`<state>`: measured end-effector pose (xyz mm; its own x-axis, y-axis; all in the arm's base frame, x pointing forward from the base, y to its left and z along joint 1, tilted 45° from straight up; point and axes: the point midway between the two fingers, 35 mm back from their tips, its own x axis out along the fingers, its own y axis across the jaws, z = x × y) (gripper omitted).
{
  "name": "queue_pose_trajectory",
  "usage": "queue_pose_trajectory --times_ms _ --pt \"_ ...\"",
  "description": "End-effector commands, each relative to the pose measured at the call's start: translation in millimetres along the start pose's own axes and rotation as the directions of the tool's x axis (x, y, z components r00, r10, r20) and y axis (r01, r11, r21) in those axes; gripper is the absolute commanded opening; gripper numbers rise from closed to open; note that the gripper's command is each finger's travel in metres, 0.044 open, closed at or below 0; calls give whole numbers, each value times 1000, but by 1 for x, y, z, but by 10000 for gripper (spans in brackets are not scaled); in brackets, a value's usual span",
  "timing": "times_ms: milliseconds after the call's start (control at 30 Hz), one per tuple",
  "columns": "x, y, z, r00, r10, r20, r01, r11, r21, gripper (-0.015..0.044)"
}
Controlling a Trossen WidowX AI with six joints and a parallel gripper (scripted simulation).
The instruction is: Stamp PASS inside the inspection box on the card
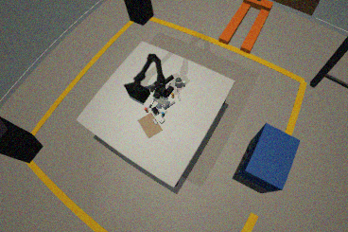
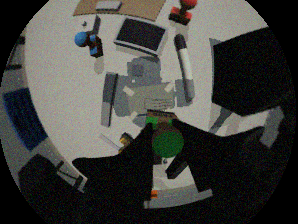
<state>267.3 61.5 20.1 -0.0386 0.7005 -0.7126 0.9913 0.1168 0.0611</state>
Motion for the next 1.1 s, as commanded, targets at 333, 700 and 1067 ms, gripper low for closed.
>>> queue_pose_trajectory --times_ms 333,700,1067 --pt "-8 -11 -29 1000 8 13 -8 1000 -12 0" --pt "-8 -36 -65 1000 8 12 -8 1000 -14 0" --pt "-6 -61 -91 1000 7 6 -7 1000 -16 0"
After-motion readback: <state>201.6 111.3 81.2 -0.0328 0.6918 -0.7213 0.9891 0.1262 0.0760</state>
